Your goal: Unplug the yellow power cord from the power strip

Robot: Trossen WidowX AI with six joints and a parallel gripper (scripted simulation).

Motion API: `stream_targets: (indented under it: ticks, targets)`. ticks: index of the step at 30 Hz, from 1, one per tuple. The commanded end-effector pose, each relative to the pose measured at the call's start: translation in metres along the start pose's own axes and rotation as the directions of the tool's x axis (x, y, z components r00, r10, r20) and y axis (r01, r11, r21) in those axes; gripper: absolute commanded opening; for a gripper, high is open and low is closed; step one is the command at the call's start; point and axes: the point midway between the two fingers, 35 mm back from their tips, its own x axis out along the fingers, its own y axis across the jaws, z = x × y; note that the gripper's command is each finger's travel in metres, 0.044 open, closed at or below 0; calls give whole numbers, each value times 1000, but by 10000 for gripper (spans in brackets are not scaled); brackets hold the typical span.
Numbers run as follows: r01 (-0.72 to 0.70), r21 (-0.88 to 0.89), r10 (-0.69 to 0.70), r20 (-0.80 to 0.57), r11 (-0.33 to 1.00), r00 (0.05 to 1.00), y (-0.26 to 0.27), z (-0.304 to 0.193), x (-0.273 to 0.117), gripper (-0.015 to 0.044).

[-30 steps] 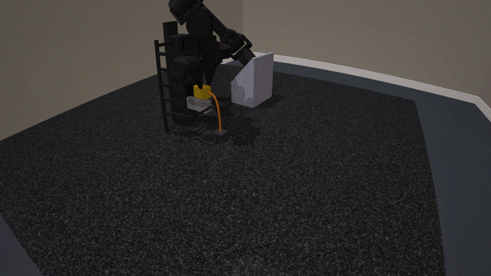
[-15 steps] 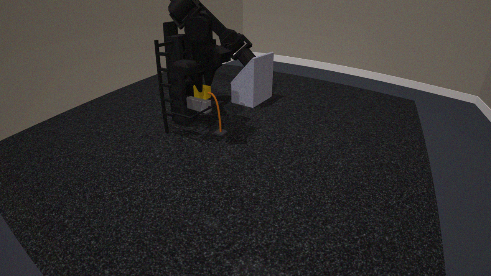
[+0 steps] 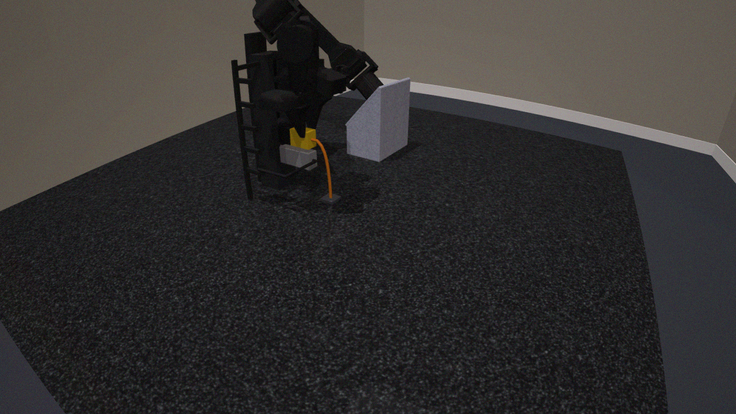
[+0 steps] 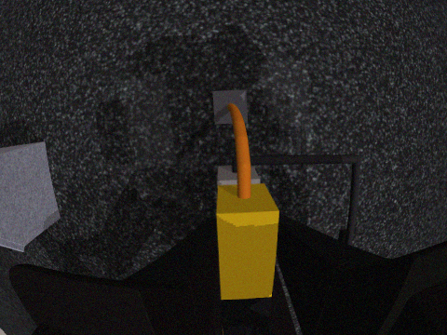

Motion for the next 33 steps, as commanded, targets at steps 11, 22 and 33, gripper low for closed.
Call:
stream_targets:
  ticks: [11, 22, 33]
  targets:
    - [4, 2, -4, 1, 1000, 1000, -3, 18, -1, 0]
    - [4, 0, -4, 2, 1000, 1000, -3, 36, -3, 0]
    - [4, -2, -4, 2, 1000, 1000, -2, 54, -6, 0]
